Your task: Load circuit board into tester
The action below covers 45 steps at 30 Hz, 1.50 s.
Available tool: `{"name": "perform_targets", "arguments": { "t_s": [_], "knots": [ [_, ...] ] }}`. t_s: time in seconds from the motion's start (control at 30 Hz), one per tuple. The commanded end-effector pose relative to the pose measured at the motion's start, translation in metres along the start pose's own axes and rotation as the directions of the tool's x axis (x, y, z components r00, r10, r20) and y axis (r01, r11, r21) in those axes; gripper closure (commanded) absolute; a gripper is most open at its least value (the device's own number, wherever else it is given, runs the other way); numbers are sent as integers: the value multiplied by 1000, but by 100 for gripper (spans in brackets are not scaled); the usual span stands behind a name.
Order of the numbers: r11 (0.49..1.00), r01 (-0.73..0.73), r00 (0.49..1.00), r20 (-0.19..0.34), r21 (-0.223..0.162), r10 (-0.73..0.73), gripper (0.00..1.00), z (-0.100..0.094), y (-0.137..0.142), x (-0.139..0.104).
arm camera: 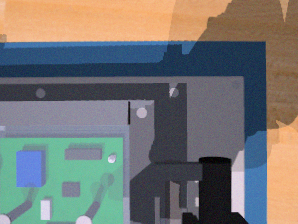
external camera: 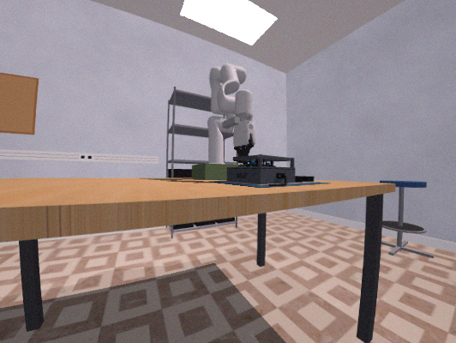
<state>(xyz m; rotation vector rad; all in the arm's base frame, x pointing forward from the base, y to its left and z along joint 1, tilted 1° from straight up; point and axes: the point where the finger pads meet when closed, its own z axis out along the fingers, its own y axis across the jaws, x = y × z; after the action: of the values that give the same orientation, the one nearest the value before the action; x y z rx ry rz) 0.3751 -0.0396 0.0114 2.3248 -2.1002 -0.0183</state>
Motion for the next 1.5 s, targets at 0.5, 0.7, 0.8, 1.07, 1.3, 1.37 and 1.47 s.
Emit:
{"name": "perform_targets", "arguments": {
  "t_s": [0.5,0.7,0.8,1.07,1.3,1.37,1.47],
  "knots": [
    [1000,0,1000,-1,3,0,100,2,-1,0],
    [1000,0,1000,-1,3,0,100,3,-1,0],
    [1000,0,1000,-1,3,0,100,3,-1,0],
    [1000,0,1000,-1,3,0,100,5,-1,0],
    [1000,0,1000,-1,3,0,100,6,-1,0],
    [1000,0,1000,-1,3,0,100,6,-1,0],
    [1000,0,1000,-1,3,0,76,6,-1,0]
  ]
}}
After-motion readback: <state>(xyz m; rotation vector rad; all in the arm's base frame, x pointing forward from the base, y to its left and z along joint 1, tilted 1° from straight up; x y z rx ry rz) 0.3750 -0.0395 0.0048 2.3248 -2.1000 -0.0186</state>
